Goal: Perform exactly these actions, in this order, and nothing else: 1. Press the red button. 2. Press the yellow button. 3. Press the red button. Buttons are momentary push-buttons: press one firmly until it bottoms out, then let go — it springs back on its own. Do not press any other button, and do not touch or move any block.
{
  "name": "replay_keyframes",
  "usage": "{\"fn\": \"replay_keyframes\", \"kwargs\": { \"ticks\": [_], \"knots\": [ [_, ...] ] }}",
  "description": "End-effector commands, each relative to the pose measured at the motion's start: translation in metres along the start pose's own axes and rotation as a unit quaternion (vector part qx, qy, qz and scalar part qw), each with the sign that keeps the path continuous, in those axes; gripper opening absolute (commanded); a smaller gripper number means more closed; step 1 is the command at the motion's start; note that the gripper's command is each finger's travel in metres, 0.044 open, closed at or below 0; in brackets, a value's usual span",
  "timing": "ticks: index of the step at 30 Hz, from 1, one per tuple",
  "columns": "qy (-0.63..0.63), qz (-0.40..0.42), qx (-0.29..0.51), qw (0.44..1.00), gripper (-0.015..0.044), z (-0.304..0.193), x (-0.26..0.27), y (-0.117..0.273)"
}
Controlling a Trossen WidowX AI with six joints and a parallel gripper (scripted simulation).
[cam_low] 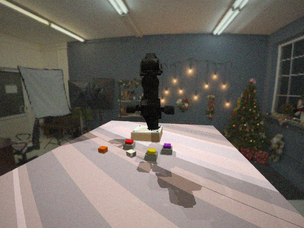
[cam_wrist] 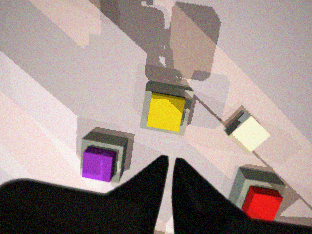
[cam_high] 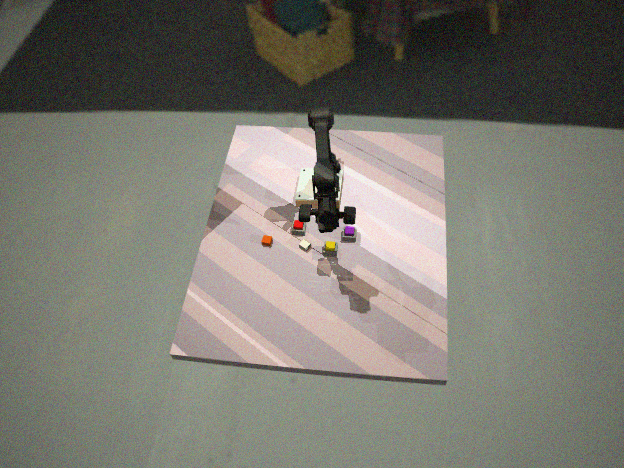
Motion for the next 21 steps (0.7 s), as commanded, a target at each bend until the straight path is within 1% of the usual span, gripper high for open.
{"fn": "replay_keyframes", "kwargs": {
  "ticks": [1,6,21],
  "knots": [
    [-0.009,0.0,-0.001,1.0,0.002,0.005,0.005,-0.002],
    [-0.009,0.0,-0.001,1.0,0.002,0.005,0.005,-0.059],
    [-0.009,0.0,-0.001,1.0,0.002,0.005,0.005,-0.077]
  ]
}}
Point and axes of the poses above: the point midway between the two fingers, 35 mm back from their tips, its own y axis back along the fingers, its own x axis across the jaws, z = x × y, the point moved 9 cm from there along y, back along the fingers, and after that the axes turned 11 degrees about y, right-handed, at the moved point
